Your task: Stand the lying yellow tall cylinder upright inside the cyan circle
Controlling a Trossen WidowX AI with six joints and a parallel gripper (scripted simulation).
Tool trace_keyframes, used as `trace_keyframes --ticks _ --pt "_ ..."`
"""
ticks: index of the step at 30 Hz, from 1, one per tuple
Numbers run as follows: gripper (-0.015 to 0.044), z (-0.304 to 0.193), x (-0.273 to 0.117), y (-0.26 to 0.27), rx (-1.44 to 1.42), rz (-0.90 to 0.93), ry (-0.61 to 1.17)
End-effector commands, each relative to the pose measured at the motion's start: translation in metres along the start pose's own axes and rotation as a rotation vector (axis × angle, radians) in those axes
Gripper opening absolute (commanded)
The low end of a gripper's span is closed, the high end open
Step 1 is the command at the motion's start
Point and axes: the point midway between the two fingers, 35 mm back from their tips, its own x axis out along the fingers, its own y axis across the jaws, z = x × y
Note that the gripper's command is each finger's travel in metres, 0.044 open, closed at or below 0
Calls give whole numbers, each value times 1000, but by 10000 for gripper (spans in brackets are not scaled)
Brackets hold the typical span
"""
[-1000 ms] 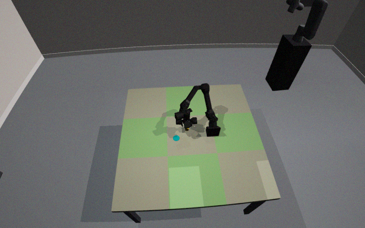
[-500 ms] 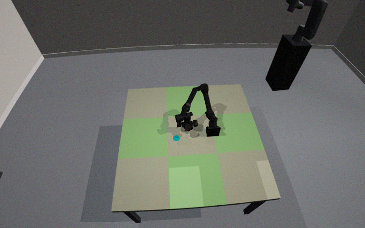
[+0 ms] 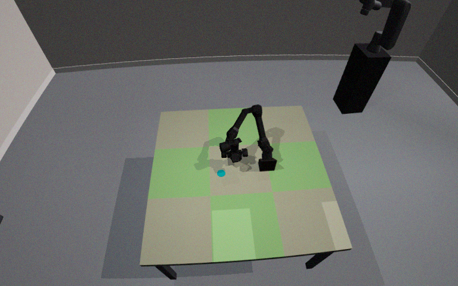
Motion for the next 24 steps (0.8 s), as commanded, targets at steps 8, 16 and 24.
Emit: trace_keyframes --ticks 8,16,24 --pt "105 2 -34 -3 4 -6 -9" --pt "105 1 -59 0 4 -5 -6" --pt "105 -2 -82 4 6 -4 1"
